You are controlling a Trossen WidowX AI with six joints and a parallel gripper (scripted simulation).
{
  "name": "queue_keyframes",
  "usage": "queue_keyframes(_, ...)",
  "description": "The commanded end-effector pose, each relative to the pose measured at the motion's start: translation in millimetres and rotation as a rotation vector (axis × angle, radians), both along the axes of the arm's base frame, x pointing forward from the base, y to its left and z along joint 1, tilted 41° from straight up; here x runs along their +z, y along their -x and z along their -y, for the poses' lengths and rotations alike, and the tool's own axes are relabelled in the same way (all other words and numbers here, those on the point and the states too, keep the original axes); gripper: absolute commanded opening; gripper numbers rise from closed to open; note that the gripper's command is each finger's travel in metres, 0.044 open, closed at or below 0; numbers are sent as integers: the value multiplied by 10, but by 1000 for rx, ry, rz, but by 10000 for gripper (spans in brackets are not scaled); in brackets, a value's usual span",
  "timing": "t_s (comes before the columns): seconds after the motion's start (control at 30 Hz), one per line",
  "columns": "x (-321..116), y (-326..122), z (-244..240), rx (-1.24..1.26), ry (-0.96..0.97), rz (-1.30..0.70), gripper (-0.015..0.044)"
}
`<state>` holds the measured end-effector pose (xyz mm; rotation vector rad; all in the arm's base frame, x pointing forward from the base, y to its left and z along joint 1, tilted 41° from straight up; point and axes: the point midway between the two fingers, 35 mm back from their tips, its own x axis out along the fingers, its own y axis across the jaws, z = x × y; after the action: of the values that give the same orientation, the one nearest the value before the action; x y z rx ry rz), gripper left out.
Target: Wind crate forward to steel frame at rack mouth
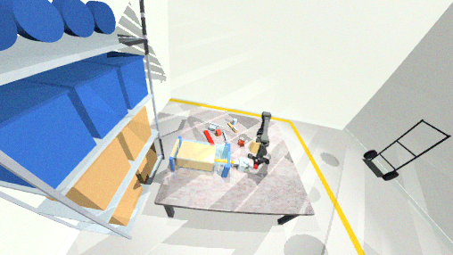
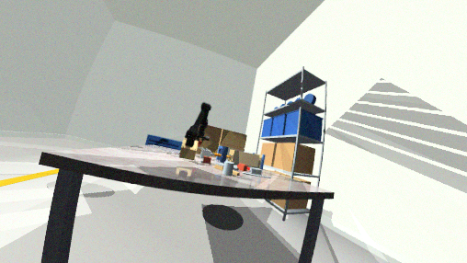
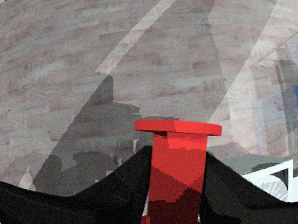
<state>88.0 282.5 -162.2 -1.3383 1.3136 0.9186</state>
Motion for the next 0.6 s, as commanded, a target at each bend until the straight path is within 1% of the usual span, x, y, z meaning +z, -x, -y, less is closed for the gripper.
queue_keyframes(0.0,36,66,114,-10,18,-10,0)
queue_keyframes(0.57,191,167,322,-10,20,-11,0)
